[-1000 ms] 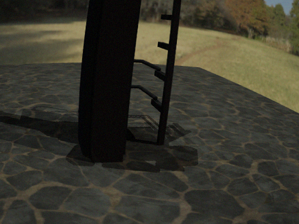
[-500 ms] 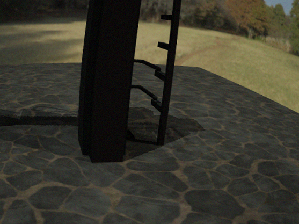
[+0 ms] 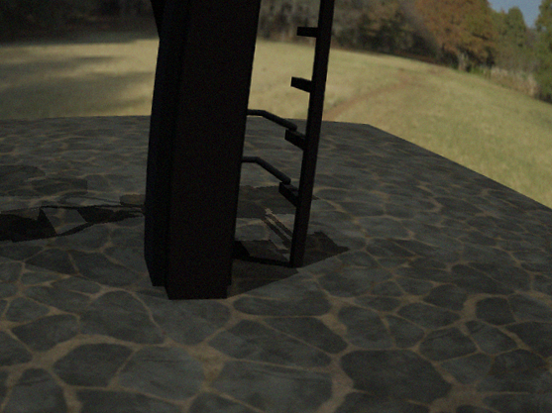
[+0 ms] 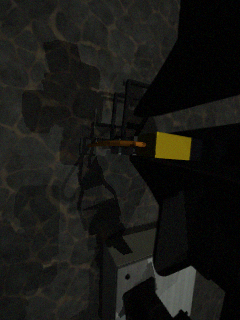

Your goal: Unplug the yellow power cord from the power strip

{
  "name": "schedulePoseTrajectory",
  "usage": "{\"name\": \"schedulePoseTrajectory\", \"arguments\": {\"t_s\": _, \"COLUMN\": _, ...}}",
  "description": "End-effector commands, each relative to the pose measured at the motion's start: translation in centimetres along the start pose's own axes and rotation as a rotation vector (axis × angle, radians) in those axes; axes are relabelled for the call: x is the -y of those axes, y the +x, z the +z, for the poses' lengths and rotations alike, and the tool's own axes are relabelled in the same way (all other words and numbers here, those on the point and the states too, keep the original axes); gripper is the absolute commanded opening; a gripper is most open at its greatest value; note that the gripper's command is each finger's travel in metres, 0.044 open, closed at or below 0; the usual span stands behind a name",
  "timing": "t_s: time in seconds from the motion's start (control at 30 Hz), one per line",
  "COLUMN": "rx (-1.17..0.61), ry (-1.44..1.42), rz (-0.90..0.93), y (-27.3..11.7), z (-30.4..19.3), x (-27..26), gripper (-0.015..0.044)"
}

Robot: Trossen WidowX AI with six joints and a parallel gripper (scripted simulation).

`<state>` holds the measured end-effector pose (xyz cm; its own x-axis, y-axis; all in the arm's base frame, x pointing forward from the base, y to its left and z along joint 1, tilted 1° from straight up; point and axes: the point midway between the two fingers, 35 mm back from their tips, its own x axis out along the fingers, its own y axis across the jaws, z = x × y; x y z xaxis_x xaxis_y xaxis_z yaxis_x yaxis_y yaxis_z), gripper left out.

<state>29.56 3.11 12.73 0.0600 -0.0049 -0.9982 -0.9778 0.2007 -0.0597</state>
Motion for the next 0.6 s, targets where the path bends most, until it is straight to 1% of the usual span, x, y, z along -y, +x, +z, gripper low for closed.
{"name": "schedulePoseTrajectory", "arguments": {"t_s": 0.0, "rx": -0.008, "ry": 0.000, "rz": 0.036, "y": 0.2, "z": 0.5, "x": -0.4, "gripper": 0.0160}}
{"name": "schedulePoseTrajectory", "arguments": {"t_s": 0.57, "rx": -0.010, "ry": 0.000, "rz": 0.036, "y": 0.2, "z": -1.7, "x": -0.3, "gripper": 0.0160}}
